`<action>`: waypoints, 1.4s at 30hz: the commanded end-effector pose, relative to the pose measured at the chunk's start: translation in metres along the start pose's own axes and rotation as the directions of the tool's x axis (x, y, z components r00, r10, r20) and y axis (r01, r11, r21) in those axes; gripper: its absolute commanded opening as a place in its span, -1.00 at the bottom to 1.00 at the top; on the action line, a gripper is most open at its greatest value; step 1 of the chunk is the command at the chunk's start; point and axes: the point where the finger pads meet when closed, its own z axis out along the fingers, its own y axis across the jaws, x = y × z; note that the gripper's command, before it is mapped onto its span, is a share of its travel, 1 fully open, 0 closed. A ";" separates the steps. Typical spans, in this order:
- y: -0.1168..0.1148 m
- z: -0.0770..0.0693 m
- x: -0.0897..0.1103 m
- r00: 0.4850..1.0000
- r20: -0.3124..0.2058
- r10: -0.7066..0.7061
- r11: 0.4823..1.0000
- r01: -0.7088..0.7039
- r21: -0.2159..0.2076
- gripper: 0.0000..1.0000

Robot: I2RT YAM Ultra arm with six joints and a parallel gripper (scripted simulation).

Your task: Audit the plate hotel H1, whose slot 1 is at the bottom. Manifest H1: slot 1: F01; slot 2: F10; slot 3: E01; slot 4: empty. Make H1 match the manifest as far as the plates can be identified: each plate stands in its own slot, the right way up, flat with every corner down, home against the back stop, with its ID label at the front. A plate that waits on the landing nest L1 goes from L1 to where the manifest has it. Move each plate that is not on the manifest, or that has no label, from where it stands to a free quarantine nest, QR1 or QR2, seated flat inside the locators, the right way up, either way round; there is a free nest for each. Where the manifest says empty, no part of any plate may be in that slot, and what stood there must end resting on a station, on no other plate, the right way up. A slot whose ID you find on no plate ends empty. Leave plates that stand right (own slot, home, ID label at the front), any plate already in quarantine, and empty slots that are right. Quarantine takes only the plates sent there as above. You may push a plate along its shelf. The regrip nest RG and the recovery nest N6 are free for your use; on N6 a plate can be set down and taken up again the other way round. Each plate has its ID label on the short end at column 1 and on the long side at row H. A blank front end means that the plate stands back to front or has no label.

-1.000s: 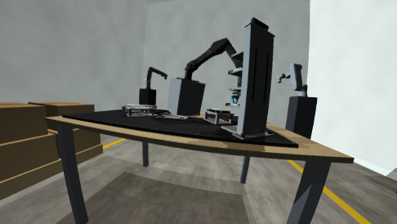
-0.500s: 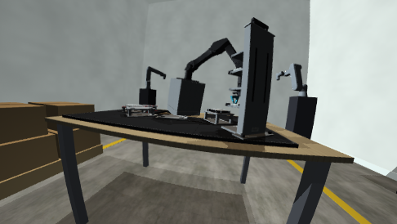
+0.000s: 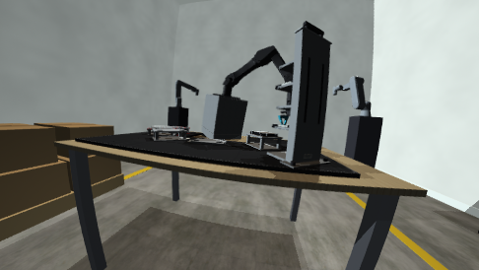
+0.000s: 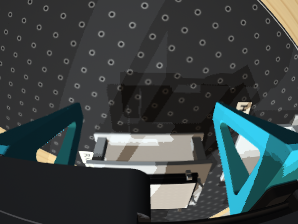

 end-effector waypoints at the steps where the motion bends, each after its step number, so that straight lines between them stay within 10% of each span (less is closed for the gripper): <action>1: -0.004 -0.006 -0.003 1.000 0.013 0.000 1.000 0.000 0.012 1.00; 42: -0.004 -0.056 -0.003 1.000 0.013 0.000 1.000 0.000 0.013 1.00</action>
